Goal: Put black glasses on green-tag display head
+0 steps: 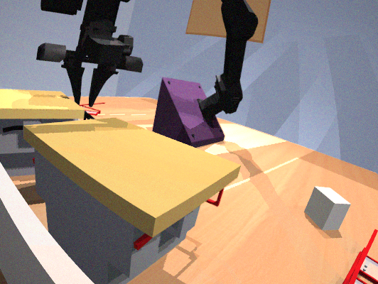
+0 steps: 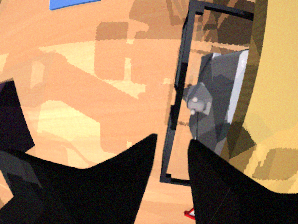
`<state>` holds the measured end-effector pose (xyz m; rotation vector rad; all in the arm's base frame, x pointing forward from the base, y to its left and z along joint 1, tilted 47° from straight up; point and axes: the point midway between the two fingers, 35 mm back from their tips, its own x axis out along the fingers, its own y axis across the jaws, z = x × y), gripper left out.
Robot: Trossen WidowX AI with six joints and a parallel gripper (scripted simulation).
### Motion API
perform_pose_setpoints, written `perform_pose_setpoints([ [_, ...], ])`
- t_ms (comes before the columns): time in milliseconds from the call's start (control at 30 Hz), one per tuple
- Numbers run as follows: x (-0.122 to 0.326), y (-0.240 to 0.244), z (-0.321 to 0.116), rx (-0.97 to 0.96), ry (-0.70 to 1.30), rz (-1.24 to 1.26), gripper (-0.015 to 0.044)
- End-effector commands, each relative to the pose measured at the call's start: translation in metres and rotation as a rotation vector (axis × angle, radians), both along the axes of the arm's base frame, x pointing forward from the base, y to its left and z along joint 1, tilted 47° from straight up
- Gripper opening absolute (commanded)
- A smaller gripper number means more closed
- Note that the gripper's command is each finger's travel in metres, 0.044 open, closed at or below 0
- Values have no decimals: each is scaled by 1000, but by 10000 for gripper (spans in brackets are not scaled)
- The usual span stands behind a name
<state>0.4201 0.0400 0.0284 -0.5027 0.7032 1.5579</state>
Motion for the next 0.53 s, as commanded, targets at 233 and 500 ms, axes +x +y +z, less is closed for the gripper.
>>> perform_pose_setpoints([
  [233,-32,-9,10,-6,4,4,107],
  [500,-53,-17,20,-6,6,4,107],
])
